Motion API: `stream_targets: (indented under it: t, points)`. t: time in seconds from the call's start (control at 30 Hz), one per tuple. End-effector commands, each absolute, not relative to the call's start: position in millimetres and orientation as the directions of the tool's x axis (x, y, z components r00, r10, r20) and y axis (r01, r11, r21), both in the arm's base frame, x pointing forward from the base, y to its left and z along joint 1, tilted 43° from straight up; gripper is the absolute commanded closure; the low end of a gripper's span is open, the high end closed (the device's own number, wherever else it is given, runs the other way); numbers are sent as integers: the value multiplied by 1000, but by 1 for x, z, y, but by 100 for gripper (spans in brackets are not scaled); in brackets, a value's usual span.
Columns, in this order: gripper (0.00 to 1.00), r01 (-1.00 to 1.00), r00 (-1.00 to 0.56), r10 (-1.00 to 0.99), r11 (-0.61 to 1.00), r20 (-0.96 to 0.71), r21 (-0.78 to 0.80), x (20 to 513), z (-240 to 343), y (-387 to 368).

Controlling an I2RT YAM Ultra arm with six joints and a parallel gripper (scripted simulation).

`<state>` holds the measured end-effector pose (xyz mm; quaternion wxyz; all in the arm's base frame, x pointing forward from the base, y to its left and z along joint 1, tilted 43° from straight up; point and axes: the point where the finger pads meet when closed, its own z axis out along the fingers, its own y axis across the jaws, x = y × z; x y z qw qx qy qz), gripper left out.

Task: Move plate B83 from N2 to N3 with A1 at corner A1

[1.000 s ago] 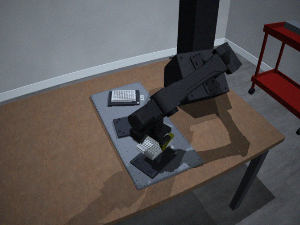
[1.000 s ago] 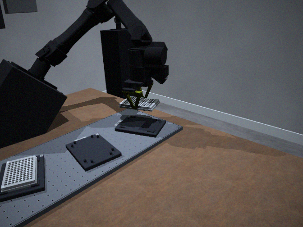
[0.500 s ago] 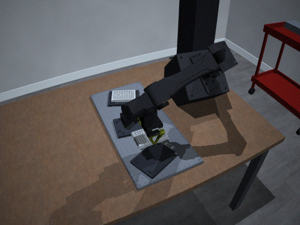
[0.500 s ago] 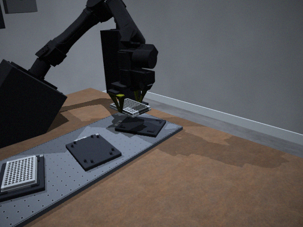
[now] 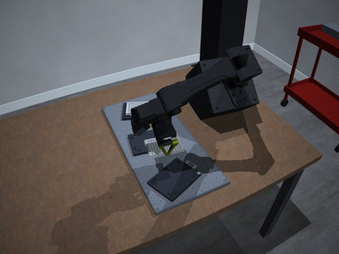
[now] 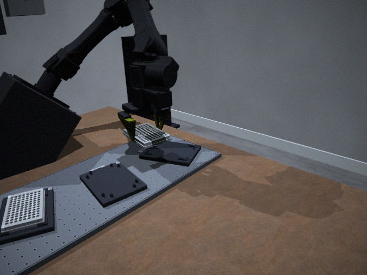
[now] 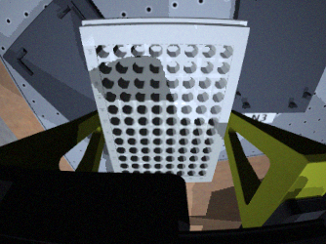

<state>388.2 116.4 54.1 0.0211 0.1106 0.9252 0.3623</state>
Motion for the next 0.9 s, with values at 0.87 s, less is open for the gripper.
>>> stream_targets:
  t: [0.87]
  points:
    - [100, 173, -974, 225, 714, 12, 678, 392, 3, 49]
